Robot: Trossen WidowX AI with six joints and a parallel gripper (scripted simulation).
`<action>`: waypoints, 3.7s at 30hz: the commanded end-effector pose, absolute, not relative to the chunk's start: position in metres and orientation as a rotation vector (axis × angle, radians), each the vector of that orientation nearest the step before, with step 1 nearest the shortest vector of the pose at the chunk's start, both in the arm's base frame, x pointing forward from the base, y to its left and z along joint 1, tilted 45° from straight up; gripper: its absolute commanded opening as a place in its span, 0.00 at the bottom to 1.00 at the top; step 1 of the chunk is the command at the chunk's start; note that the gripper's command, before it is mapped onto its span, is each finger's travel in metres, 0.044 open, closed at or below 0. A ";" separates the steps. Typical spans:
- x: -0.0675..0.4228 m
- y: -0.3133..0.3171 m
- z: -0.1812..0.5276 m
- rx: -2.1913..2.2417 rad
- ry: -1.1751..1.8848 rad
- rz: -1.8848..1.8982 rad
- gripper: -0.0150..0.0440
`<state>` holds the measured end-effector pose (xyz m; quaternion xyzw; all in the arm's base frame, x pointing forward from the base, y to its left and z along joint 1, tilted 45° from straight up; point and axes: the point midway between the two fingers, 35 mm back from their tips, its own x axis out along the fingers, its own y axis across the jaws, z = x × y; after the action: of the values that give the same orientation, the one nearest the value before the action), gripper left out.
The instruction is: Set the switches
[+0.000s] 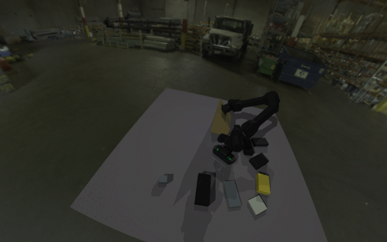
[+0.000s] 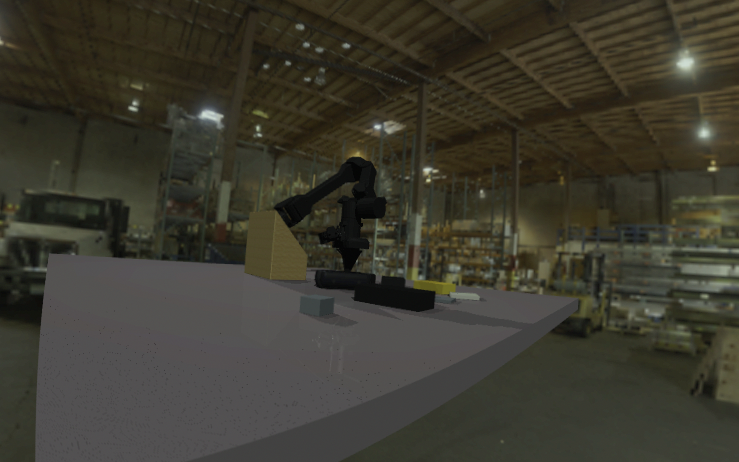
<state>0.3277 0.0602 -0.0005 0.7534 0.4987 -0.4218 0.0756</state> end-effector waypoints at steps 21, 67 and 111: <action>0.320 0.031 0.030 2.250 1.507 -1.270 0.25; 0.362 0.074 0.018 2.240 1.514 -1.246 0.25; 0.363 0.076 0.015 2.240 1.515 -1.246 0.25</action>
<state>0.3653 0.0699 0.0212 0.7558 0.5014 -0.4132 0.0806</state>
